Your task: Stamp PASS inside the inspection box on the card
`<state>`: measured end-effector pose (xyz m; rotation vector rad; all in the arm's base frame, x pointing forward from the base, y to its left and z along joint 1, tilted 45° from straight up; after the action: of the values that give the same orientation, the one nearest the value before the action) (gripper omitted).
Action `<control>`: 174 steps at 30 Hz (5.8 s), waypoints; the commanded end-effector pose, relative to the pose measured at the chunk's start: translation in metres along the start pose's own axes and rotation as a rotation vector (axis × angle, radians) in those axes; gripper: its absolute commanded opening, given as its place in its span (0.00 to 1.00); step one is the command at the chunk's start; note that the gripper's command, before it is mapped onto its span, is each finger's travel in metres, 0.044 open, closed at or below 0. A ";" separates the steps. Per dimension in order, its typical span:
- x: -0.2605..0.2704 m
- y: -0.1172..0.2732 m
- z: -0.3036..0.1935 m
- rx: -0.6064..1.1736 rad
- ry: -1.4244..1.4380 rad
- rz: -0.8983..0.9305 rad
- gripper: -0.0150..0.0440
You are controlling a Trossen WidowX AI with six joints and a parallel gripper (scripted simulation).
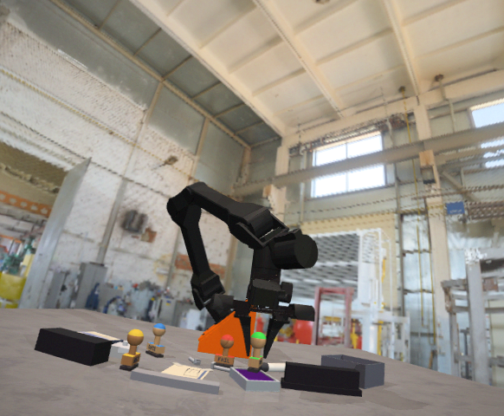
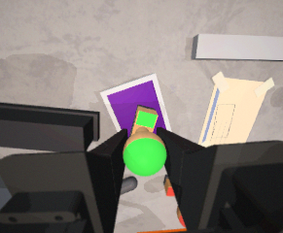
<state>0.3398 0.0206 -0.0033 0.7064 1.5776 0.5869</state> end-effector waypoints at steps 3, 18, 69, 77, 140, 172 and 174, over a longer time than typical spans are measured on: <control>0.000 -0.004 -0.001 0.000 0.005 -0.004 0.25; 0.000 -0.008 -0.001 0.000 0.000 -0.005 0.25; 0.000 -0.012 -0.001 0.000 0.000 -0.005 0.25; 0.000 -0.013 -0.001 0.000 0.000 -0.005 0.25; 0.001 0.025 0.000 0.000 0.000 -0.002 0.25; -0.080 0.048 -0.024 0.002 0.224 -0.003 0.25; -0.090 0.048 -0.029 0.004 0.255 -0.005 0.25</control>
<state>0.3279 -0.0019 0.0841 0.6645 1.7822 0.6765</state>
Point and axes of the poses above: the point midway between the two fingers, 35 mm back from their tips, its own y axis back along the fingers, its own x axis across the jaws, z = x × y, the point moved 6 cm from there along y, back along the fingers, and after that the axes turned 13 degrees about y, right-handed, at the moved point
